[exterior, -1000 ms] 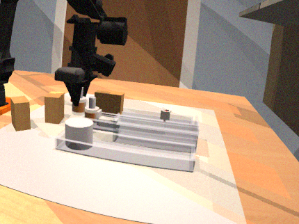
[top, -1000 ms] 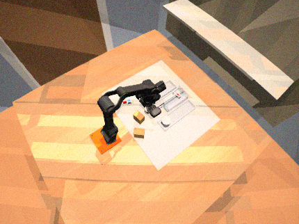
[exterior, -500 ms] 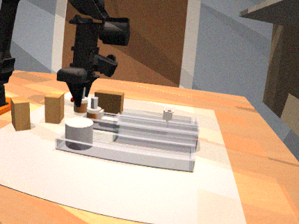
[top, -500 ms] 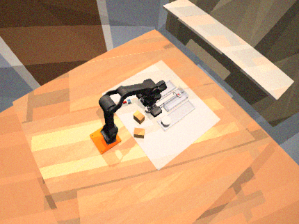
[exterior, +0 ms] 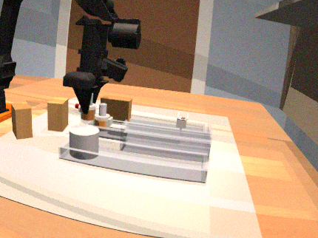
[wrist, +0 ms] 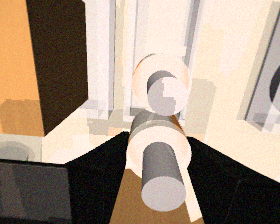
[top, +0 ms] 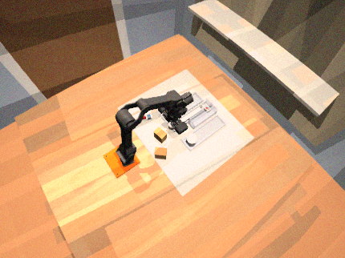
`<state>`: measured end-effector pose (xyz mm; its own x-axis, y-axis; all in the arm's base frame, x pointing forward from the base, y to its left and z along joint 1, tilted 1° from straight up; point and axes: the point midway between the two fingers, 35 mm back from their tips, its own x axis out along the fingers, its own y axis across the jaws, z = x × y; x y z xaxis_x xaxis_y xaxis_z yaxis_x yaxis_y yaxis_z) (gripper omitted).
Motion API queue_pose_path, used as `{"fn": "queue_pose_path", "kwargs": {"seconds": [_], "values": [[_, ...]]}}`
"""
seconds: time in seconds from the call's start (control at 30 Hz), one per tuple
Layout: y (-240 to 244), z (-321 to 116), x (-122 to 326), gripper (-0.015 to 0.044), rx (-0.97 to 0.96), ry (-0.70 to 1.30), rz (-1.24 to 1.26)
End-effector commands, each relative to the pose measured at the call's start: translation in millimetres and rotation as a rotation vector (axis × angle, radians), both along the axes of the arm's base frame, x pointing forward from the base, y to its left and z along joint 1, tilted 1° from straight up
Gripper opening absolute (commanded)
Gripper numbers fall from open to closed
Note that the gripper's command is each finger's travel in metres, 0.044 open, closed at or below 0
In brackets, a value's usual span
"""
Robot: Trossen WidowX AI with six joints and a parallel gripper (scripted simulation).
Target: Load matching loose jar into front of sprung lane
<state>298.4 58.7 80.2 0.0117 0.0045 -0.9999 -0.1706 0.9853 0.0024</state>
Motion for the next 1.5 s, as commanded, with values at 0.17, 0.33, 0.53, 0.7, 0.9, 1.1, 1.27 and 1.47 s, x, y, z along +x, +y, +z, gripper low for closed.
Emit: {"fn": "queue_pose_path", "kwargs": {"seconds": [0.17, 0.33, 0.53, 0.7, 0.9, 1.1, 1.27, 1.47], "values": [[2.7, 2.9, 9.3, 0.0, 0.01, -0.019, -0.002], [3.1, 3.2, 11.3, 0.0, 0.01, -0.019, -0.002], [3.6, 3.6, 13.8, 0.0, 0.01, -0.02, -0.002], [4.0, 3.8, 15.9, 0.0, 0.01, -0.02, -0.002], [4.4, 4.5, 18.3, 0.0, 0.01, -0.02, -0.002], [4.9, 5.1, 20.8, 0.0, 0.01, -0.02, -0.002], [5.3, 5.7, 22.8, 0.0, 0.01, -0.02, -0.002], [5.7, 6.5, 25.1, 0.0, 0.01, -0.02, -0.002]]}}
